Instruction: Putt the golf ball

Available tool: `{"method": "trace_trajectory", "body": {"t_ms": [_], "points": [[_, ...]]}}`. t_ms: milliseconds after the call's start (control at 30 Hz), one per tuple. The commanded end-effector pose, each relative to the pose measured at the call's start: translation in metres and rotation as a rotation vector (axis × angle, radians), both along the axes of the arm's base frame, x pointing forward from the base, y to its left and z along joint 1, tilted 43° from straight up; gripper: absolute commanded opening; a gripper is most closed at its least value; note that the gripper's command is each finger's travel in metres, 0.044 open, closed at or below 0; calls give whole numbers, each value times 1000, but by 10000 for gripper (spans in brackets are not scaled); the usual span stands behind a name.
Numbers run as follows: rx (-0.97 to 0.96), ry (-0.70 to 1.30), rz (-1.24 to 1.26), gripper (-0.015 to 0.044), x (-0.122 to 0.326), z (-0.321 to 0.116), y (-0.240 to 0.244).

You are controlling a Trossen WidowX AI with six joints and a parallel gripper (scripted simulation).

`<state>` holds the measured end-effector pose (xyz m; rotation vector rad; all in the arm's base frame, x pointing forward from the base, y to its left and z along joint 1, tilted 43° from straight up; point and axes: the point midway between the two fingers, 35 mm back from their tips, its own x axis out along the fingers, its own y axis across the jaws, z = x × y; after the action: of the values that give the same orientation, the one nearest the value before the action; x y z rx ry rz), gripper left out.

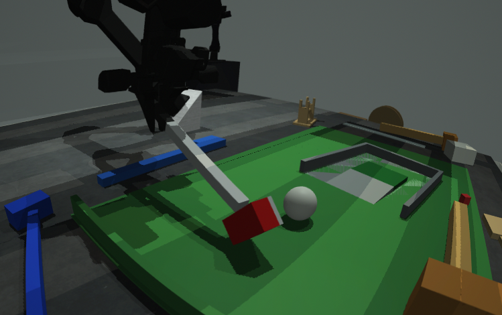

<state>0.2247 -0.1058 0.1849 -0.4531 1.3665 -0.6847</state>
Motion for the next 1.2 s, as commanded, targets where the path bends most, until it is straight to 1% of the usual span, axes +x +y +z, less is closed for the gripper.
{"method": "trace_trajectory", "body": {"t_ms": [0, 67, 200, 300, 367, 600, 1033, 1167], "points": [[1, 0, 0, 0, 1, -2, 2], [9, -1, 2, 0, 8, -13, 14], [18, -1, 4, 0, 23, -50, 54], [10, -2, 5, 0, 26, -77, 85], [4, -4, 6, 0, 25, -88, 98], [4, -5, 6, 0, 25, -86, 103], [5, -3, 6, 0, 21, -46, 140], [2, 5, 9, 0, 21, -52, 135]]}}
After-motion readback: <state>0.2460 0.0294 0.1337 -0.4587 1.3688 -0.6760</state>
